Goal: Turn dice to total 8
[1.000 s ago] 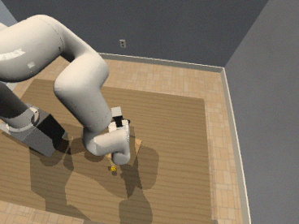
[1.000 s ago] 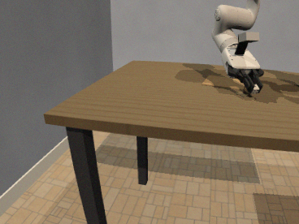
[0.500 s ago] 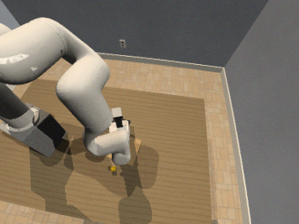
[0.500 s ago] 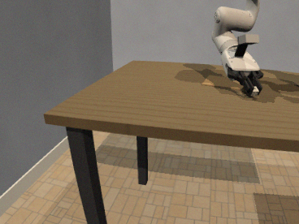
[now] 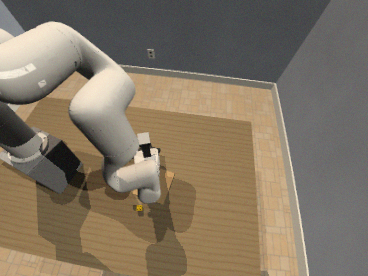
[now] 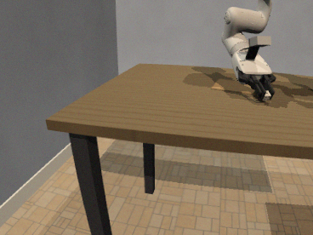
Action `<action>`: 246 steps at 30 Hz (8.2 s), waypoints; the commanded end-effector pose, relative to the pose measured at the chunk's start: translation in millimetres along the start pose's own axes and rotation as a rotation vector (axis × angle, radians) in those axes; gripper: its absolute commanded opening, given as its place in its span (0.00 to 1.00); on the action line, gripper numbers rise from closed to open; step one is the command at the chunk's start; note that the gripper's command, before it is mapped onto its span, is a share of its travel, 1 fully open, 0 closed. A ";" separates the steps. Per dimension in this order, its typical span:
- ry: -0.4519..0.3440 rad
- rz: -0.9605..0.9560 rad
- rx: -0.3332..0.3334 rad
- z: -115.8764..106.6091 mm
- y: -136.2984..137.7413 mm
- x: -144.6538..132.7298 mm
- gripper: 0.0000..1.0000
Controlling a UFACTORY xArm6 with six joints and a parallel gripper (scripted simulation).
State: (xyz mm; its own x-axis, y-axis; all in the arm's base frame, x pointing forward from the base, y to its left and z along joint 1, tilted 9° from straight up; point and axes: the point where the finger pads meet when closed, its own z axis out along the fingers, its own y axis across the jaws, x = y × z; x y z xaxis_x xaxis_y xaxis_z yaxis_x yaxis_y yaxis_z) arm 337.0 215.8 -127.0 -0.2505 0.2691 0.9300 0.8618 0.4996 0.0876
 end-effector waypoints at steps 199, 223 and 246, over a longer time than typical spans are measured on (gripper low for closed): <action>-0.167 -0.002 -0.001 -68.4 1.2 51.8 0.36; -0.870 -0.003 -0.004 -45.6 0.2 88.8 0.36; -1.083 -0.002 -0.003 -37.3 0.2 100.0 1.00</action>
State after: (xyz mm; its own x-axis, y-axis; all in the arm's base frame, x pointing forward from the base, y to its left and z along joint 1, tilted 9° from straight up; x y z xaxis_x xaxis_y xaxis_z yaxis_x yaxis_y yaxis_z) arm 327.6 211.3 -21.7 -0.5080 0.8519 0.1274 0.8612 0.4992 0.0958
